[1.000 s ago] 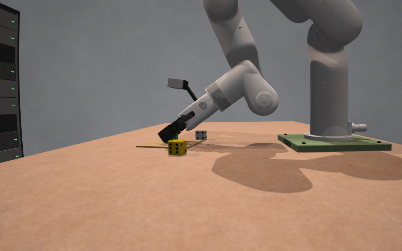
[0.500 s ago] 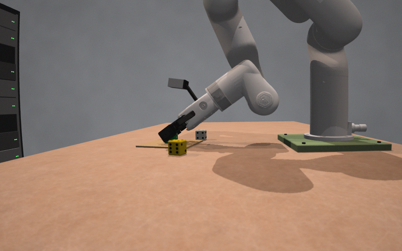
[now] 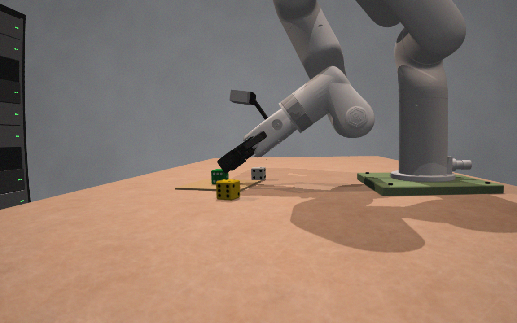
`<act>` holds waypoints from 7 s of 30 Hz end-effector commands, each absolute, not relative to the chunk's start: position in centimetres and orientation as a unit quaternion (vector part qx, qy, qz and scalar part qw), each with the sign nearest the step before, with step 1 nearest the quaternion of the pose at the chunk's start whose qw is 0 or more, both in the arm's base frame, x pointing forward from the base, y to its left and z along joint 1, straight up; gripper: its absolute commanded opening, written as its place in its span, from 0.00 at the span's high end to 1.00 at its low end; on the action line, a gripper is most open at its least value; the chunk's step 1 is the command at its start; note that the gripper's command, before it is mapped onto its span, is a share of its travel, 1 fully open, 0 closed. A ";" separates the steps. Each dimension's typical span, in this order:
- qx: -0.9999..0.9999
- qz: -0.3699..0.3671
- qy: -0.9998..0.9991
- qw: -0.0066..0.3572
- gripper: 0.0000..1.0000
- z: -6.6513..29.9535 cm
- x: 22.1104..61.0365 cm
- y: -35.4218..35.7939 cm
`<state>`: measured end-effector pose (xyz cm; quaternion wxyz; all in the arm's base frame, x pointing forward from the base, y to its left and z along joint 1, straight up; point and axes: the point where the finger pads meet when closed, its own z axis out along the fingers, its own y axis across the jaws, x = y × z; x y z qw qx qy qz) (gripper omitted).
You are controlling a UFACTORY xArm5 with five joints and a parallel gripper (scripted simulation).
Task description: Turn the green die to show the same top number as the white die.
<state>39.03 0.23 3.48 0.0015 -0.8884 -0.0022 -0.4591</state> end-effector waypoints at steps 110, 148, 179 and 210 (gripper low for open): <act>-1.000 0.002 -0.003 0.000 0.00 12.5 42.8 0.2; -1.000 0.002 -0.003 0.000 0.00 18.3 42.8 0.2; -1.000 0.002 -0.003 0.000 0.00 18.3 42.8 0.2; -1.000 0.002 -0.003 0.000 0.00 18.3 42.8 0.2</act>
